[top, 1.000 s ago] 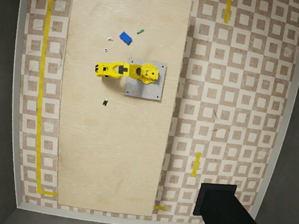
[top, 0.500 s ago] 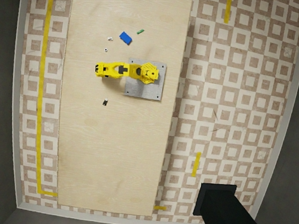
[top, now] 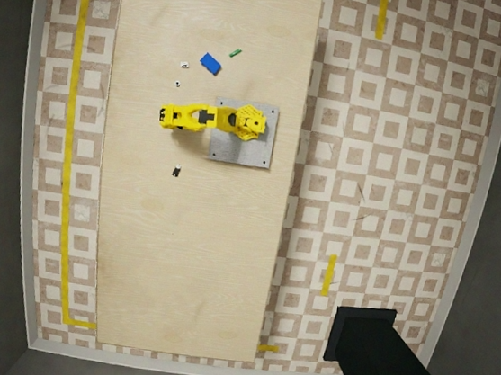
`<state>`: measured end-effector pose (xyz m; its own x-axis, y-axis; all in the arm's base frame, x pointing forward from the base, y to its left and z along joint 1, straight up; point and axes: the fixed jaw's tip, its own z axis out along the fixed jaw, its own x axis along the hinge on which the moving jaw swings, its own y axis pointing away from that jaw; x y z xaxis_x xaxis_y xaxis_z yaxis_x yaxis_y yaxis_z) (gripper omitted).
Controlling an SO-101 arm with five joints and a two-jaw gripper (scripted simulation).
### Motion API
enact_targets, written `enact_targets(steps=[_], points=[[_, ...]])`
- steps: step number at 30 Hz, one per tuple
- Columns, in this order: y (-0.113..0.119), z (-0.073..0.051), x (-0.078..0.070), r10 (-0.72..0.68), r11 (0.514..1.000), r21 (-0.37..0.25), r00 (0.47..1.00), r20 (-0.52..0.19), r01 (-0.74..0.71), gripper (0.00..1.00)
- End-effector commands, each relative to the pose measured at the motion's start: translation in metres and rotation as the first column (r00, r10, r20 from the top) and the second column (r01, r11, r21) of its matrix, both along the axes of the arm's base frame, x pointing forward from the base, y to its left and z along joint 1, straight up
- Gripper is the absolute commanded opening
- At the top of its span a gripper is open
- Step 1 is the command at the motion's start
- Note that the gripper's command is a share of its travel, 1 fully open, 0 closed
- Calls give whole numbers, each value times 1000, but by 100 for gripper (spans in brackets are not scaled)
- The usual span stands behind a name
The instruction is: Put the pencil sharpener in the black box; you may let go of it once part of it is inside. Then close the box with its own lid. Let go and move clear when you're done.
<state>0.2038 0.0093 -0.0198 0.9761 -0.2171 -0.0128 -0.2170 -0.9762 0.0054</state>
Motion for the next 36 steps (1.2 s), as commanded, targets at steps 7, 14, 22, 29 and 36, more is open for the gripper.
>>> enact_targets(steps=[7,14,22,29,36], points=[[2,20,2,8,1000,2,1000,12,-8,21],[2,34,2,8,1000,2,1000,12,-8,21],[2,42,1,8,1000,2,1000,12,-8,21],[2,45,0,8,1000,2,1000,12,-8,21],[2,45,1,8,1000,2,1000,12,-8,21]])
